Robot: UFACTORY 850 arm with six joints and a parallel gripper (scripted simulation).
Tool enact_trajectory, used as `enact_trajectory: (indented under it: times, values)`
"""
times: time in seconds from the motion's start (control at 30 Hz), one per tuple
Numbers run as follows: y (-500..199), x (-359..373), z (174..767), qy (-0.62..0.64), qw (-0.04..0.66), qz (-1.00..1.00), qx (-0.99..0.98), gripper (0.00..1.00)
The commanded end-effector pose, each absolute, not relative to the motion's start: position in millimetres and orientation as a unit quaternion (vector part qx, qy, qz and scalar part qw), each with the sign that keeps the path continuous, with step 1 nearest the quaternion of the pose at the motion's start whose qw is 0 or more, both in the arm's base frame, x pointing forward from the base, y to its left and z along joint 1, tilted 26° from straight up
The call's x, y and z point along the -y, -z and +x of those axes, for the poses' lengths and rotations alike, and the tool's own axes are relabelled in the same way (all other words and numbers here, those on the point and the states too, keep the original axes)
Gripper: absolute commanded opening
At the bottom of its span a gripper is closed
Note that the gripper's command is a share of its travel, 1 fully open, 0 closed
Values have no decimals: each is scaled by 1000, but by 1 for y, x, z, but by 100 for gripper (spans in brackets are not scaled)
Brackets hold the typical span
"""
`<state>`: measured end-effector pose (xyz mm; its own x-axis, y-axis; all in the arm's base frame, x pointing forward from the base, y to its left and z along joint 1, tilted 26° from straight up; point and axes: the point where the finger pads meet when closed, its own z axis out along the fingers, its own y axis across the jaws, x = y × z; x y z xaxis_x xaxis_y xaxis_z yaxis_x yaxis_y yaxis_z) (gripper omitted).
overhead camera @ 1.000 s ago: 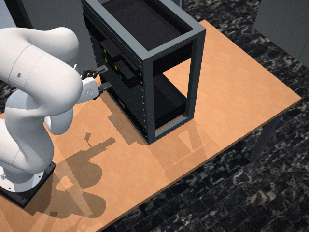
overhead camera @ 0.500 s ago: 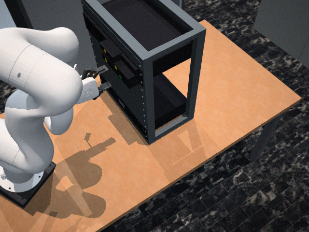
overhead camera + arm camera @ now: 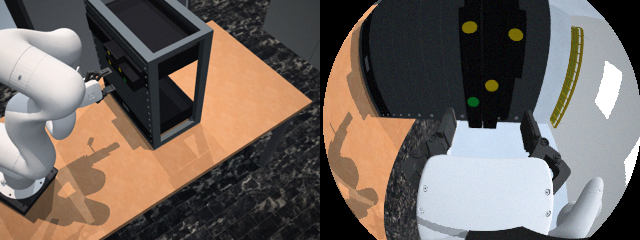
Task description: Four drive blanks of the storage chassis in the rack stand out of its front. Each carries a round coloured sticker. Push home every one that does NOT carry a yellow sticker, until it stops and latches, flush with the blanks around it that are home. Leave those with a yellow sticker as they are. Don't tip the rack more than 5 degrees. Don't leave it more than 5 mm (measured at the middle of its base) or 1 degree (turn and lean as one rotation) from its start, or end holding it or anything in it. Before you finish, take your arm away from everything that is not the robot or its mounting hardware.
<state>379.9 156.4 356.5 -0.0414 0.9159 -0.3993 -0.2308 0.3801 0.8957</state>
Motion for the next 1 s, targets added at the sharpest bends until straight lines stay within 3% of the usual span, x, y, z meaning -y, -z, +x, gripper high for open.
enact_trajectory:
  times: [0.0,0.2,0.23,0.97]
  values:
    - [-357,-157,380,-463,619,309,-553,100]
    - [-357,-157,380,-463,619,309,-553,100]
    - [-357,-157,380,-463,619,309,-553,0]
    - [-357,-157,380,-463,619,309,-553,0]
